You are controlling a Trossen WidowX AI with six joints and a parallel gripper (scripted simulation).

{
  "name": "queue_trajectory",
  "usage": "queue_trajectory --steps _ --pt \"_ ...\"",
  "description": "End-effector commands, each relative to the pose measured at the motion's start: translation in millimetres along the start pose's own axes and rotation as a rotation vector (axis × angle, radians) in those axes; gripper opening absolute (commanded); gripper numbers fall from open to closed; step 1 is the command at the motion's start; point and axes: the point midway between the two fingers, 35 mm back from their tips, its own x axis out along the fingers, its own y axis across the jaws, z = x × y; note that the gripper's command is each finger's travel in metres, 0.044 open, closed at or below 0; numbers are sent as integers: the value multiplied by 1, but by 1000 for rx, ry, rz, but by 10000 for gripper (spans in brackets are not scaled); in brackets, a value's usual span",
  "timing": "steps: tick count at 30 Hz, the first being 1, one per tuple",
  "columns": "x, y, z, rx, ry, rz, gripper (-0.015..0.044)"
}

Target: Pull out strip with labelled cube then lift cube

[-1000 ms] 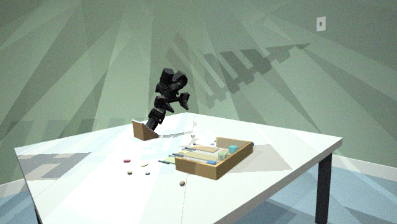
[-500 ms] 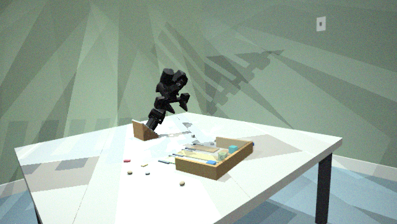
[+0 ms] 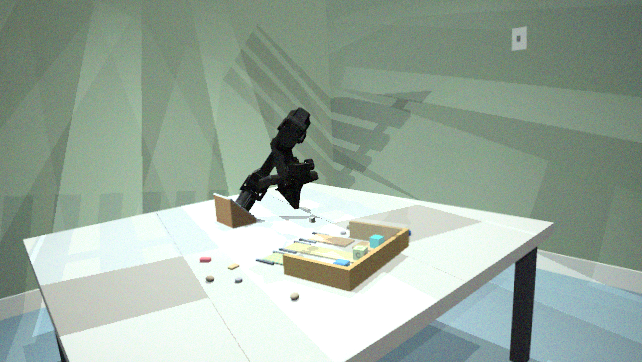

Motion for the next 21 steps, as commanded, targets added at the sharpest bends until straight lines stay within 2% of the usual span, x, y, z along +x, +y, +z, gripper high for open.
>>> queue_trajectory --steps 1,5,21 --pt "30 1 -5 -100 234 63 0" --pt "42 4 -10 -151 349 111 0" --pt "55 4 -14 -152 349 111 0"
